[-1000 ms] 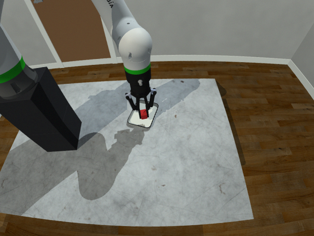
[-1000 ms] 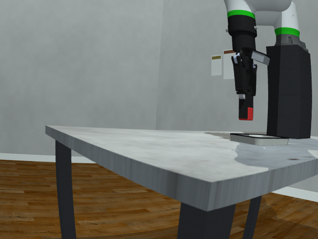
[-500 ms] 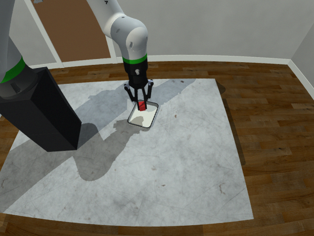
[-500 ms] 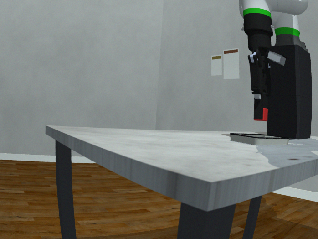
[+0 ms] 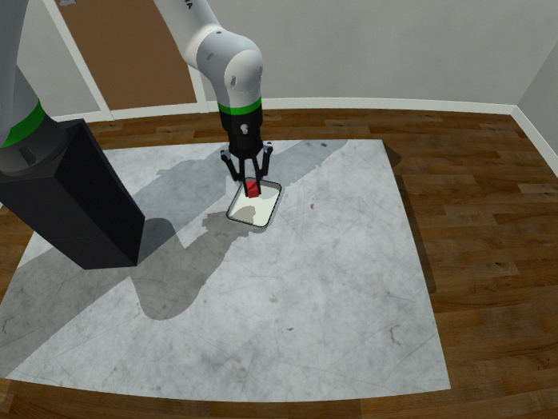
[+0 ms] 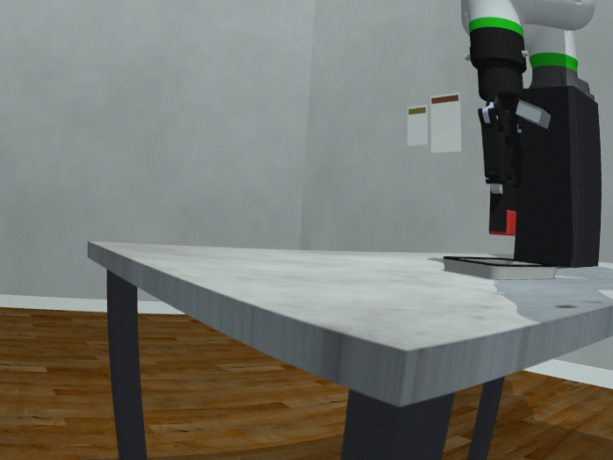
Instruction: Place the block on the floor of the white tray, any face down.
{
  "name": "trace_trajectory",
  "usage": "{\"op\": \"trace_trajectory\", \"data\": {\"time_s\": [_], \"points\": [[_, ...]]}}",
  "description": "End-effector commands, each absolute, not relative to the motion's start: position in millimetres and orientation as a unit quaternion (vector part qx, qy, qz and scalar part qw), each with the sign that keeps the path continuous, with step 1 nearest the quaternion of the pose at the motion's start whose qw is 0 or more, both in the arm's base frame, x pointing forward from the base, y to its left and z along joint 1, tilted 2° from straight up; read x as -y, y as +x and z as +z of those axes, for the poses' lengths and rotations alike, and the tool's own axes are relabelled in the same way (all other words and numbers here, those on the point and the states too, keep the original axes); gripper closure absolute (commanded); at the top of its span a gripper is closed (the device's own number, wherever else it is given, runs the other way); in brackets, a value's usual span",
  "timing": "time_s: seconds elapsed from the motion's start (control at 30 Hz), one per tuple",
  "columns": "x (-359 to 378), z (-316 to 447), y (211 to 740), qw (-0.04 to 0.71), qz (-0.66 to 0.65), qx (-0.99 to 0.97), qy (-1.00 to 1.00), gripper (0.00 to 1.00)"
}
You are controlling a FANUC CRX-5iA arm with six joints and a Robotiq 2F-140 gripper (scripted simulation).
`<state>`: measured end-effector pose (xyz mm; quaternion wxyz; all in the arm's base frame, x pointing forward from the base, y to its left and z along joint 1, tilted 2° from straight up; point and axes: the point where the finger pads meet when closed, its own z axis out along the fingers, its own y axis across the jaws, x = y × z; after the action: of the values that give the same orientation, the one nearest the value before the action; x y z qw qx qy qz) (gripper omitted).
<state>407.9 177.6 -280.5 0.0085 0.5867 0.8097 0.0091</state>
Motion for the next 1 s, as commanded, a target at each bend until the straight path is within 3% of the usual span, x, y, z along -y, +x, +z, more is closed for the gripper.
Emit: {"op": "trace_trajectory", "data": {"time_s": [0.0,0.97], "points": [[-178.2,-283.8,408.8,0.009,0.01,-0.81,0.587,0.9],[-180.0,-330.0,410.8,0.009,0.01,-0.81,0.587,0.9]]}}
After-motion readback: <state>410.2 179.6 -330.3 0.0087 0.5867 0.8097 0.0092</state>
